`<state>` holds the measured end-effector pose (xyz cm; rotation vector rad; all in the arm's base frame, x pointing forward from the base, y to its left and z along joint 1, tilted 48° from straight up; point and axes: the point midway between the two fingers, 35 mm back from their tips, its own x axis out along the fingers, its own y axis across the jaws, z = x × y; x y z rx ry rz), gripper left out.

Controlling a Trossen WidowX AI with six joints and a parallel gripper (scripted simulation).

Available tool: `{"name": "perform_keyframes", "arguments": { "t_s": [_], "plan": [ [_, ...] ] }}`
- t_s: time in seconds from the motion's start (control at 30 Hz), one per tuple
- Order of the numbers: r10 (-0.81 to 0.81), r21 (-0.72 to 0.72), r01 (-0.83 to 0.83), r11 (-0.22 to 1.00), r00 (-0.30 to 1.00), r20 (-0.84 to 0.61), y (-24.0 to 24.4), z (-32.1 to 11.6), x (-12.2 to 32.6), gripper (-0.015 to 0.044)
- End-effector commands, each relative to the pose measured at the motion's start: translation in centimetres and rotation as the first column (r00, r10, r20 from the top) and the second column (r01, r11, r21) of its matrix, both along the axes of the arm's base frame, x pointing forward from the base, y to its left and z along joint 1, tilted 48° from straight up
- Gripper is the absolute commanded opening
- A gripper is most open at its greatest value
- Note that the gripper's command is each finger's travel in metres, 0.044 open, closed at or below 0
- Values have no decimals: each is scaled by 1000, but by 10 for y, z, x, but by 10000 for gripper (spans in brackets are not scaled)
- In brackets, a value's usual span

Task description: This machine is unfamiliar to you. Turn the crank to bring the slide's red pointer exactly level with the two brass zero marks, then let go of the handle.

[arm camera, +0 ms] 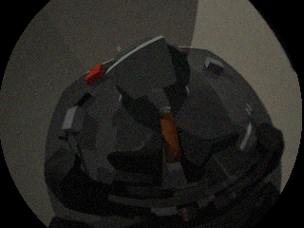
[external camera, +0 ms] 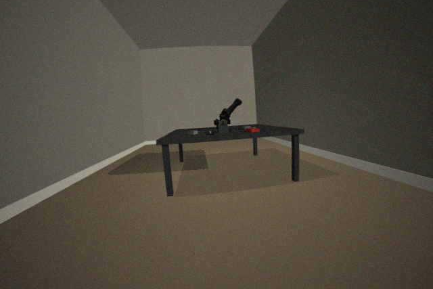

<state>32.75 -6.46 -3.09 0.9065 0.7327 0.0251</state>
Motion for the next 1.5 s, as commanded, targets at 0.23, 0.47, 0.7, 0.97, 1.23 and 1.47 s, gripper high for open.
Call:
{"name": "perform_keyframes", "arguments": {
  "t_s": [0.23, 0.47, 0.7, 0.97, 1.23, 1.47],
  "plan": [
    [24, 4, -24, 1000, 1000, 11, 10, 6, 3, 0],
    [24, 4, -24, 1000, 1000, 11, 11, 9, 4, 0],
    [24, 4, -24, 1000, 1000, 11, 13, 11, 5, 0],
    [24, 4, -24, 1000, 1000, 11, 15, 15, 5, 0],
    [24, 4, -24, 1000, 1000, 11, 16, 21, 6, 0],
    [24, 4, -24, 1000, 1000, 11, 17, 28, 7, 0]
  ]
}}
